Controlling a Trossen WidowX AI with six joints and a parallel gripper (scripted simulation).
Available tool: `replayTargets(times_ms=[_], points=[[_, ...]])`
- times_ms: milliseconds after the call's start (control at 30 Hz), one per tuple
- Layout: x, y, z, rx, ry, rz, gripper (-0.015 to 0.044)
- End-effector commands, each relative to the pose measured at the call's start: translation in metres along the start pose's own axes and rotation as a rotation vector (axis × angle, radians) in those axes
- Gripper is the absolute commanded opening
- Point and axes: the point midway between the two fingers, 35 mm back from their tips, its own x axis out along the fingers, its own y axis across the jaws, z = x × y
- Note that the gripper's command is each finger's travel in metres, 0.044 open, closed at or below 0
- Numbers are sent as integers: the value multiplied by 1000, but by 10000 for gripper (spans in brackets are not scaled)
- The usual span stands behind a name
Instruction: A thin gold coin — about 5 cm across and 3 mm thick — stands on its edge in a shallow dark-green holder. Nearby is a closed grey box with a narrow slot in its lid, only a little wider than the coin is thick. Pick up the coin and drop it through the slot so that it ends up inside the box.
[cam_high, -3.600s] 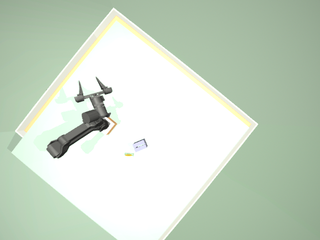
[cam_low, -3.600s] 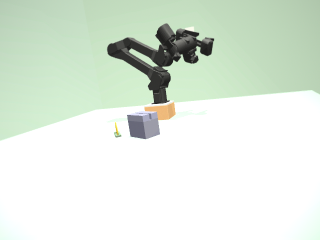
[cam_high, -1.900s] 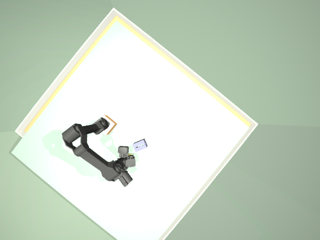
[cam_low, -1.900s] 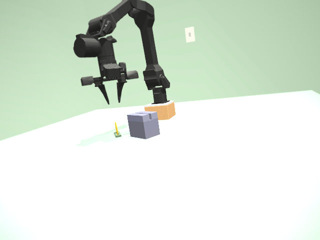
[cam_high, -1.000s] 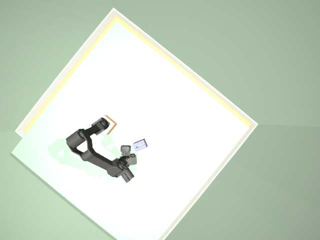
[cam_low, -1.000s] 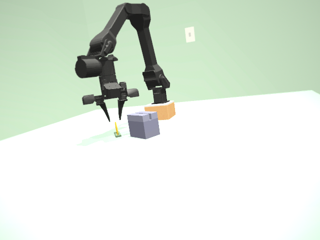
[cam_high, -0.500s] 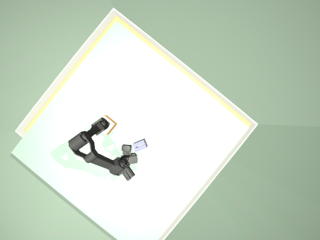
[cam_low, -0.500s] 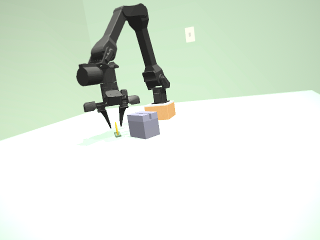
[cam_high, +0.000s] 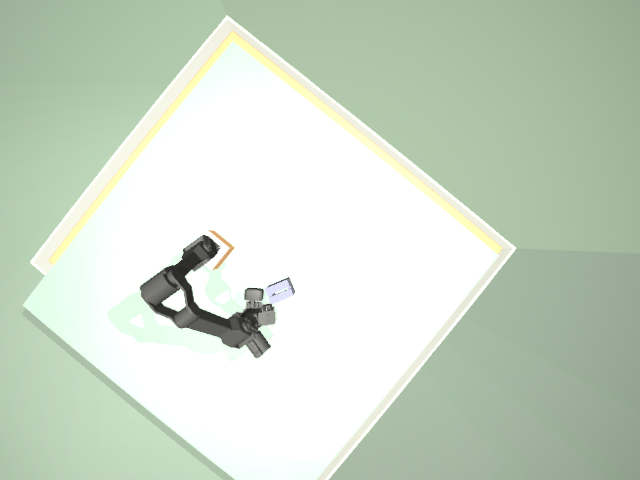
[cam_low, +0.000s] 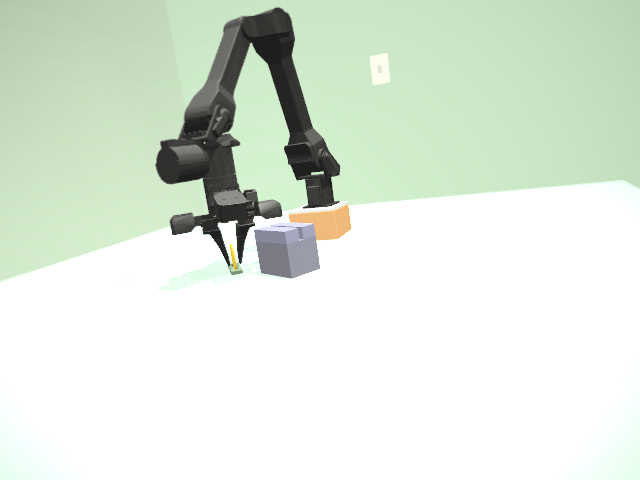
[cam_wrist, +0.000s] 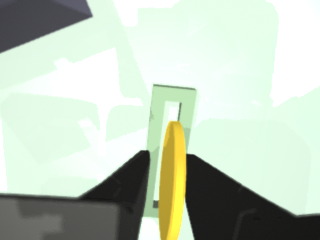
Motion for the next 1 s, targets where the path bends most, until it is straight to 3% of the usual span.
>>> replayTargets(times_ms=[0, 333, 967], points=[[1, 0, -1, -5, 5, -1, 3], [0, 0, -1, -5, 5, -1, 0], [-47, -4, 2, -5, 5, -2, 0]])
